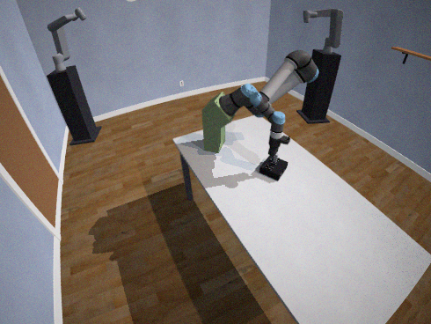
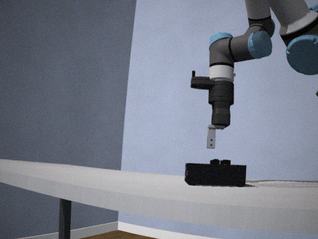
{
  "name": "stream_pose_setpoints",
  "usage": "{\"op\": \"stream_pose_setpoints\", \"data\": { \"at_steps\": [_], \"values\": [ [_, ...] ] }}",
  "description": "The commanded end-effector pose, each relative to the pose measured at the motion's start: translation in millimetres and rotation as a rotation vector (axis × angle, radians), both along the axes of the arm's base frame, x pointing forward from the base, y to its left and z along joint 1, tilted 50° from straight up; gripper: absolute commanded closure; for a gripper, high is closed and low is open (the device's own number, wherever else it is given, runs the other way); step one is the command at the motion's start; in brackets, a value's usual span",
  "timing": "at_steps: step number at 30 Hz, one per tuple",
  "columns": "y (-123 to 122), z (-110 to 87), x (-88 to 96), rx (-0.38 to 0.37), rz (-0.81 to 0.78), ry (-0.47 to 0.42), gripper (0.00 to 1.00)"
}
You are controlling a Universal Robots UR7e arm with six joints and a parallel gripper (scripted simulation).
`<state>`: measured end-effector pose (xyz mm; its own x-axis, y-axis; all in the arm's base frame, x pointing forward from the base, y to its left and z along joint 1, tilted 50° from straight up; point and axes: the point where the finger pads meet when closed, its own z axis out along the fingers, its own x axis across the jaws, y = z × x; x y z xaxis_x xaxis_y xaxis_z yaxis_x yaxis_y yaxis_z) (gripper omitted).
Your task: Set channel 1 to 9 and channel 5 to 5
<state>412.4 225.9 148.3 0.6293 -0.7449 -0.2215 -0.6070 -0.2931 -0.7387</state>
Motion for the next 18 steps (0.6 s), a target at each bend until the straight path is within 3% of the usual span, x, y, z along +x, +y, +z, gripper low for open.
{"op": "stream_pose_setpoints", "data": {
  "at_steps": [1,11,12,18],
  "values": [
    [-1.7,-0.3,-1.9,0.002,0.004,0.009,1.0],
    [-1.7,-0.3,-1.9,0.002,0.004,0.009,1.0],
    [-1.7,-0.3,-1.9,0.002,0.004,0.009,0.0],
    [-2.1,0.1,-2.1,0.002,0.004,0.009,0.0]
  ]
}}
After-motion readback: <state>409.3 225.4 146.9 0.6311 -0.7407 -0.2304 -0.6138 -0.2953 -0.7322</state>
